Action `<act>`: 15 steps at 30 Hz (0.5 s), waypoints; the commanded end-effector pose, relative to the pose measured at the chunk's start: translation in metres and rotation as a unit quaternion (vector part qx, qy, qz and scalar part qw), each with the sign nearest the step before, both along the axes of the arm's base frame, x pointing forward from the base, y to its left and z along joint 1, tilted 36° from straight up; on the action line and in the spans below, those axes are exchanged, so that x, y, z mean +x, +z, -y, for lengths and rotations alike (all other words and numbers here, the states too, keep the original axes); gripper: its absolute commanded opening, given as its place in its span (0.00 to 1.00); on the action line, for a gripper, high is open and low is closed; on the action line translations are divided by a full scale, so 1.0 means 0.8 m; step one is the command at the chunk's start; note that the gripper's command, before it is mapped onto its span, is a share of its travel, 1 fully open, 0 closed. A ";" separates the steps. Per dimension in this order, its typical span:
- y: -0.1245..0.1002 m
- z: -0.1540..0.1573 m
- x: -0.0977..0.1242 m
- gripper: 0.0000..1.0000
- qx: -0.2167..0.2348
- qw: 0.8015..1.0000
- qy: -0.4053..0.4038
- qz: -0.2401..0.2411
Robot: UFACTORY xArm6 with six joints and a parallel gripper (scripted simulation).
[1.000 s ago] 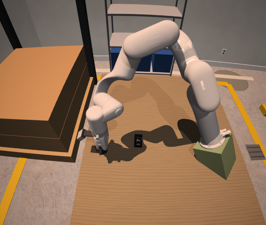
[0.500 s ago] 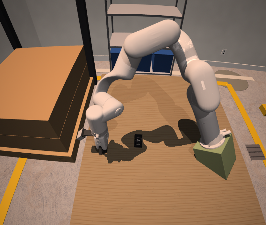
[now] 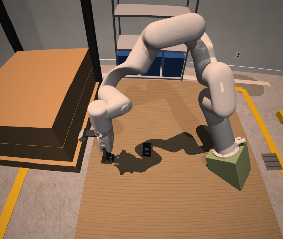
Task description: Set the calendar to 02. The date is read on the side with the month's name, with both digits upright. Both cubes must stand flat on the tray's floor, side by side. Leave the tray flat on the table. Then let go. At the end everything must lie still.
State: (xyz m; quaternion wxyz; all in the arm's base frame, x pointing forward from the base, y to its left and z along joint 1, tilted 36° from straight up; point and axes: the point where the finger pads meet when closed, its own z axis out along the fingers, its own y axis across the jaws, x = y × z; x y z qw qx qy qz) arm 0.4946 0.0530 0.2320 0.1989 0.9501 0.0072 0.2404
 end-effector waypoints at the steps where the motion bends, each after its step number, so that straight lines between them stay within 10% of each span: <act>1: 0.017 -0.007 -0.010 0.47 -0.001 1.000 -0.001 0.000; 9: 0.027 -0.012 -0.016 0.47 -0.001 1.000 -0.001 0.000; 10: 0.027 -0.012 -0.016 1.00 -0.001 1.000 -0.001 0.000; 15: 0.027 -0.012 -0.016 1.00 -0.001 1.000 -0.001 0.000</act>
